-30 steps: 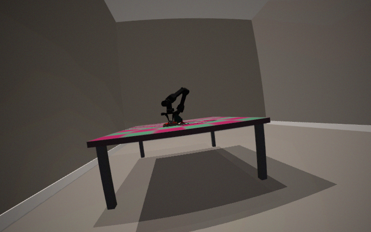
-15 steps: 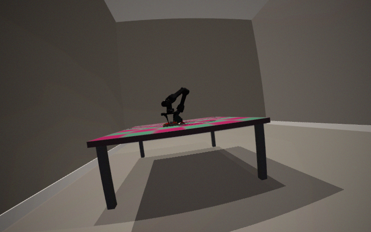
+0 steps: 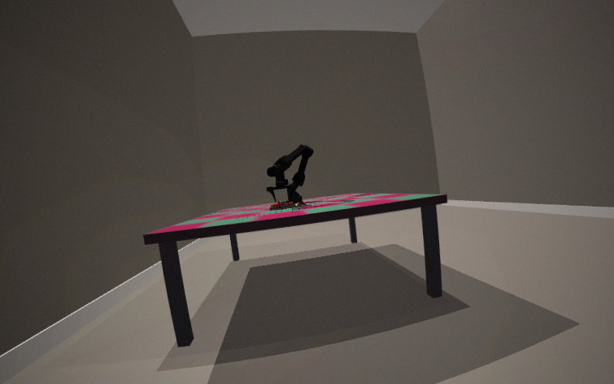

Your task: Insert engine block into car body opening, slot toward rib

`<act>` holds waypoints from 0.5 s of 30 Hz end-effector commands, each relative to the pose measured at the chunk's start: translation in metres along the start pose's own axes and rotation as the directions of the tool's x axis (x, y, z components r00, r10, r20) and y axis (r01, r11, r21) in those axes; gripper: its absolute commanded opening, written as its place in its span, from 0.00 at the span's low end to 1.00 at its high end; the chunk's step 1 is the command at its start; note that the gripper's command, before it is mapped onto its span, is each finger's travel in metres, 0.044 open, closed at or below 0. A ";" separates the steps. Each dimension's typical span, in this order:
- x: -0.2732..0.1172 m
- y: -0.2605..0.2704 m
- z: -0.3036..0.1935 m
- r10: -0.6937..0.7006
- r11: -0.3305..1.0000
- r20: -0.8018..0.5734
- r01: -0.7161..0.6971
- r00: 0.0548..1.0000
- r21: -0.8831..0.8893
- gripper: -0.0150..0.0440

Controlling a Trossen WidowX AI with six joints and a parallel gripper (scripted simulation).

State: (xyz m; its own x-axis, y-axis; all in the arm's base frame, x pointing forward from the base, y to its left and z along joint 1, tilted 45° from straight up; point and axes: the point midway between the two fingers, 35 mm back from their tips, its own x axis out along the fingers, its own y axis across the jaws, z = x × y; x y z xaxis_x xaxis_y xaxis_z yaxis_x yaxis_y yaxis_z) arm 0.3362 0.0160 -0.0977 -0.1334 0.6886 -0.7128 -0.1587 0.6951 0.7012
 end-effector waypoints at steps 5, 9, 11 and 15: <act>-0.014 -0.001 0.001 -0.002 1.000 0.007 0.002 1.000 0.000 1.00; -0.014 -0.001 0.001 -0.002 1.000 0.007 0.002 1.000 0.000 0.87; -0.014 -0.001 0.001 -0.002 1.000 0.007 0.002 1.000 0.000 0.78; -0.014 -0.001 0.001 -0.002 1.000 0.007 0.002 1.000 0.000 0.60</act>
State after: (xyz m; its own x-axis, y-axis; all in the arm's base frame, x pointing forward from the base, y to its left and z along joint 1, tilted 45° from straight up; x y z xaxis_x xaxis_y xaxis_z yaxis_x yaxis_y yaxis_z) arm 0.3395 0.0070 -0.0887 -0.1249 0.6910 -0.7119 -0.1546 0.6952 0.7020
